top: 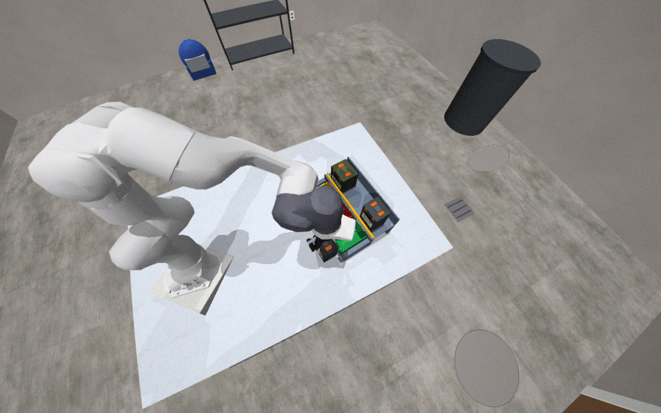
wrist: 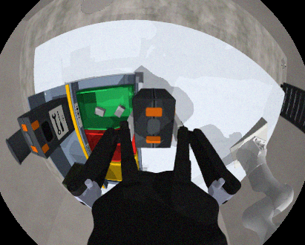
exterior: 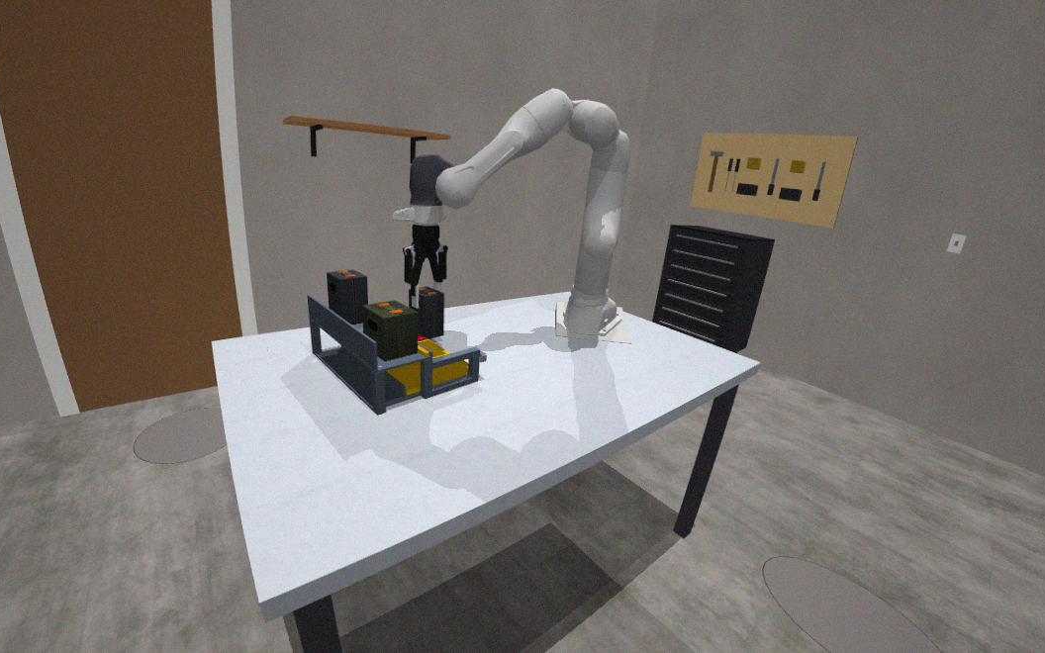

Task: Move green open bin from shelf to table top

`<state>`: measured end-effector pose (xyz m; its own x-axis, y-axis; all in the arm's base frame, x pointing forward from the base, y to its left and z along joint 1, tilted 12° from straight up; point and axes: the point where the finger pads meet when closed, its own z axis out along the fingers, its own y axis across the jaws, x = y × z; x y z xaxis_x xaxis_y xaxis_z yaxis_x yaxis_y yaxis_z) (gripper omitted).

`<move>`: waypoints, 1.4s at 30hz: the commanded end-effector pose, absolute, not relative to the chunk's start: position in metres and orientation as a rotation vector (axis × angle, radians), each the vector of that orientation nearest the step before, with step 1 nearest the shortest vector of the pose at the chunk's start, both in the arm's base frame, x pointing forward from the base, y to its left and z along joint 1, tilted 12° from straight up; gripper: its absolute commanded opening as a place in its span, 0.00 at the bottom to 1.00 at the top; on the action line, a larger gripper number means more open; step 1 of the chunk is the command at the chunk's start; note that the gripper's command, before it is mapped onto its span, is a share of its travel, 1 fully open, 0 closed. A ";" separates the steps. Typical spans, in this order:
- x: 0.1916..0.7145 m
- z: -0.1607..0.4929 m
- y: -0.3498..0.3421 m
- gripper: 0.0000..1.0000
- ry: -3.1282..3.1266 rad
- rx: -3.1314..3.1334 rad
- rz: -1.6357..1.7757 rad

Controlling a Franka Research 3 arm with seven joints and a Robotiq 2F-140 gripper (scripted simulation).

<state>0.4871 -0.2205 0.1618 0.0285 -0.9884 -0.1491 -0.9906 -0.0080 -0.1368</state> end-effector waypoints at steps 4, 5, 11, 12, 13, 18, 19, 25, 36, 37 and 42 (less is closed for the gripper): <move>0.489 0.165 -0.223 0.00 2.058 -2.098 0.003; 0.489 0.167 -0.225 0.00 2.058 -2.098 -0.004; 0.491 0.170 -0.227 0.00 2.058 -2.099 -0.017; 0.491 0.170 -0.227 0.00 2.058 -2.099 -0.017; 0.491 0.170 -0.227 0.00 2.058 -2.099 -0.017; 0.491 0.170 -0.227 0.00 2.058 -2.099 -0.017; 0.491 0.170 -0.227 0.00 2.058 -2.099 -0.017; 0.491 0.170 -0.227 0.00 2.058 -2.099 -0.017; 0.491 0.170 -0.227 0.00 2.058 -2.099 -0.017; 0.488 0.164 -0.222 0.00 2.058 -2.097 0.009; 0.491 0.170 -0.227 0.00 2.058 -2.099 -0.017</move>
